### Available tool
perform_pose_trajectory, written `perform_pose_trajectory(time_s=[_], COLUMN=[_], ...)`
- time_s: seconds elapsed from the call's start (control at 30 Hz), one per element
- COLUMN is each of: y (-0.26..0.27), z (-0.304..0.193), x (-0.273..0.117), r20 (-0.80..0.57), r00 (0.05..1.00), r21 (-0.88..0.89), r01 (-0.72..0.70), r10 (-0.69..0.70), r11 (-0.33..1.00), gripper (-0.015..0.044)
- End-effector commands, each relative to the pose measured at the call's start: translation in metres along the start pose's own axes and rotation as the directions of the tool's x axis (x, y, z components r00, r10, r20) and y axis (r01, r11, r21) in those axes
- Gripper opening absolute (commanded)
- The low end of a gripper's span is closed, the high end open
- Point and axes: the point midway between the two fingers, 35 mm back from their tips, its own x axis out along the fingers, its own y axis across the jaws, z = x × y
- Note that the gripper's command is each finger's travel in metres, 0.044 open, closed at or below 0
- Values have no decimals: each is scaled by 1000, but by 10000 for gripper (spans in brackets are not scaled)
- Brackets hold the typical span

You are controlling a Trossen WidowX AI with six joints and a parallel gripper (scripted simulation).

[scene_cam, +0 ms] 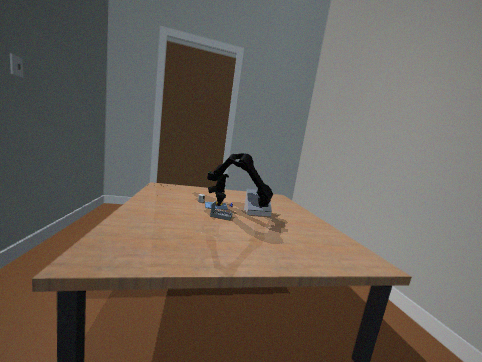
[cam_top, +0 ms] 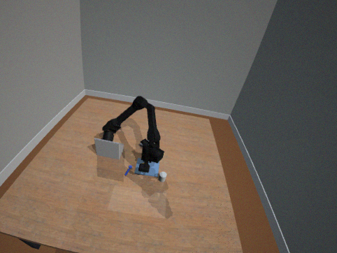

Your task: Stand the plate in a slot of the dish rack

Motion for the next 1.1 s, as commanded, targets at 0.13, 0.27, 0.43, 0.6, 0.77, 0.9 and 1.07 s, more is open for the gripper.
perform_pose_trajectory(time_s=[0.13, 0.27, 0.43, 0.6, 0.77, 0.9, 1.07], y=[-2, -4, -6, -6, -7, -7, -6], z=[2, 6, 8, 8, 8, 8, 7], x=[-16, -36, -62, -87, -110, -127, -142], r20=[-2, -2, -2, -2, -3, -3, -4], r00=[1000, 1000, 1000, 1000, 1000, 1000, 1000], r21=[6, 6, 7, 7, 7, 7, 6], r01=[0, 3, 6, 6, 5, 4, 2], r10=[0, -3, -6, -6, -5, -4, -2], r11=[1000, 1000, 1000, 1000, 1000, 1000, 1000], gripper=[120, 15, 0, 0, 0, 0, 0])
